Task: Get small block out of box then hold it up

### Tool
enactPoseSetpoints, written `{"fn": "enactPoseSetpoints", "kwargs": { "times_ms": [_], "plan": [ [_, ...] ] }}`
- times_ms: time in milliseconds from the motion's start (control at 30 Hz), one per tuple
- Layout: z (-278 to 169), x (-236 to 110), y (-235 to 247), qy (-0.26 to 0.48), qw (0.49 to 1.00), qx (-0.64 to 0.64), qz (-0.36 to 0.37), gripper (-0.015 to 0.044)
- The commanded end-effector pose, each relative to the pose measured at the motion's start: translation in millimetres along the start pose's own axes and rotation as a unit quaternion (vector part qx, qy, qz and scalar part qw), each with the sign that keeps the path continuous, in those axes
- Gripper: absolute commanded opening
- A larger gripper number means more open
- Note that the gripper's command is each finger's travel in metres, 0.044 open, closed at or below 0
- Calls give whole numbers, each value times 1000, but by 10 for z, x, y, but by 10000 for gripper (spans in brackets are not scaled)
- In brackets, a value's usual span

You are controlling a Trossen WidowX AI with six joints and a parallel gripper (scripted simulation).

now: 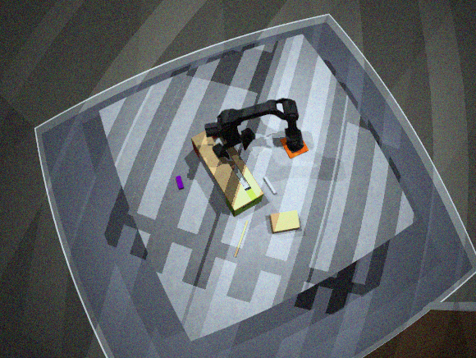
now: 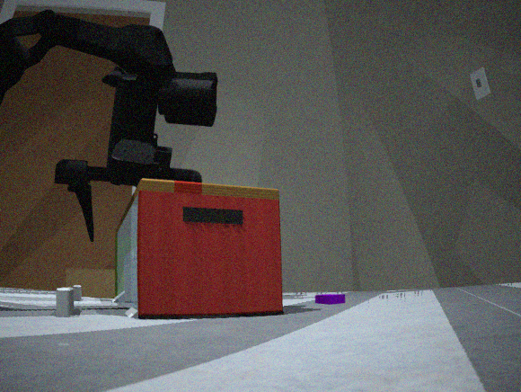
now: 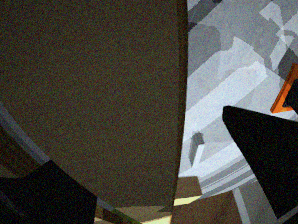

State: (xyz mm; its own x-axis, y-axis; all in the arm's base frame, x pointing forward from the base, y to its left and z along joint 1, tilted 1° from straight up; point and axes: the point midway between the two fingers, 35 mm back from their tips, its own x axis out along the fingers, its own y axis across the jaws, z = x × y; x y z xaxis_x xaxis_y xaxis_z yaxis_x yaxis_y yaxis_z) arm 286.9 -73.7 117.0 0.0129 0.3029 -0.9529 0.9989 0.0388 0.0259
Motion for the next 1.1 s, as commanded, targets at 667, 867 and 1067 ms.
{"fn": "enactPoseSetpoints", "kwargs": {
  "times_ms": [667,867,1067],
  "plan": [
    [-227,79,7,1,1000,0,1,400],
    [-245,86,8,1,1000,0,1,400],
    [-168,59,8,1,1000,0,1,400]
  ]
}}
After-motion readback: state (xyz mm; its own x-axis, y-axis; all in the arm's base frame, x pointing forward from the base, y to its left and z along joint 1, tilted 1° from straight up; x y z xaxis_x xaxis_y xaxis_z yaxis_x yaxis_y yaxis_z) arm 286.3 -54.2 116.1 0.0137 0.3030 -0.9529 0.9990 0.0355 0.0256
